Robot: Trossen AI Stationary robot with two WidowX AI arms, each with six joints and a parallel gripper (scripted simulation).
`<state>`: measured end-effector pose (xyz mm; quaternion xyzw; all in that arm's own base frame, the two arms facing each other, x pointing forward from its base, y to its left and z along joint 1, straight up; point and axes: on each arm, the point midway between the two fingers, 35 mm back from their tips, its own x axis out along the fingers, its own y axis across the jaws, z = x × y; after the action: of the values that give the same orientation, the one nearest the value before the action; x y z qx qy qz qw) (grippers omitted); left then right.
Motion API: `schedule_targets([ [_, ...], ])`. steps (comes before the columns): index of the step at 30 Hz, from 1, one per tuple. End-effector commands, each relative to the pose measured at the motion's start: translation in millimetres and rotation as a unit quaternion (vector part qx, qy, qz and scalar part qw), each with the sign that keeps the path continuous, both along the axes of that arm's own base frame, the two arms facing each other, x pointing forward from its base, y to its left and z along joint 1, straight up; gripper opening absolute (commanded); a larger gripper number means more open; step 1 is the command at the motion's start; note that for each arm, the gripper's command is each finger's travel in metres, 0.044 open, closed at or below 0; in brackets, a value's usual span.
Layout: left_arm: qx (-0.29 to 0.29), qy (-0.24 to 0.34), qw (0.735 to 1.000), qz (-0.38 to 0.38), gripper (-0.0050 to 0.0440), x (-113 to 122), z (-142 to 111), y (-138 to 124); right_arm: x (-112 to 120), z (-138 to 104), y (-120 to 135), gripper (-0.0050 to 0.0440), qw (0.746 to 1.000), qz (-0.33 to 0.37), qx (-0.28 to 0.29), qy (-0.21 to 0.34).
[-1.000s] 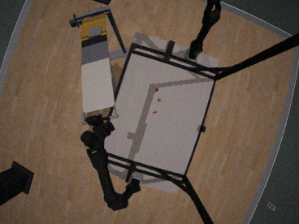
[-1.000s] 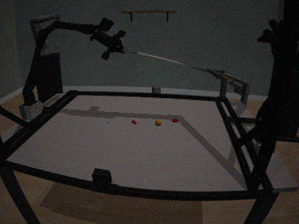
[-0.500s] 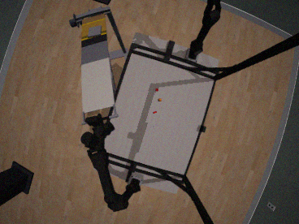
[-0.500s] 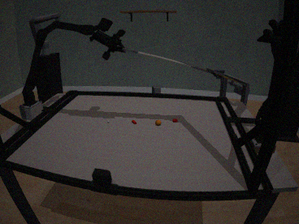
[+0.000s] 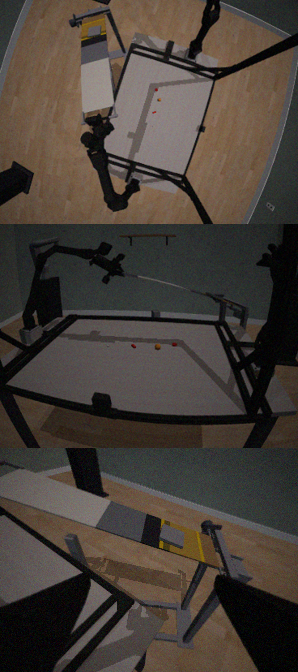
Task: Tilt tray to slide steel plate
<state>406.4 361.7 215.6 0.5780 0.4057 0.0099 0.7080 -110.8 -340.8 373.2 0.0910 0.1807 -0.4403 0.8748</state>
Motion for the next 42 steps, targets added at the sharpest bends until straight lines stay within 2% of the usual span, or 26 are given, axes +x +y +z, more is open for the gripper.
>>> schedule_targets([
  [1,0.008,-0.008,1.0,0.001,0.0,0,10,0,0,0,0,0.044,1.0,0.001,-0.001,0.0],
  [42,0.017,-0.021,1.0,0.001,0.0,5,30,4,0,0,0,0.044,1.0,0.001,-0.001,0.0],
])
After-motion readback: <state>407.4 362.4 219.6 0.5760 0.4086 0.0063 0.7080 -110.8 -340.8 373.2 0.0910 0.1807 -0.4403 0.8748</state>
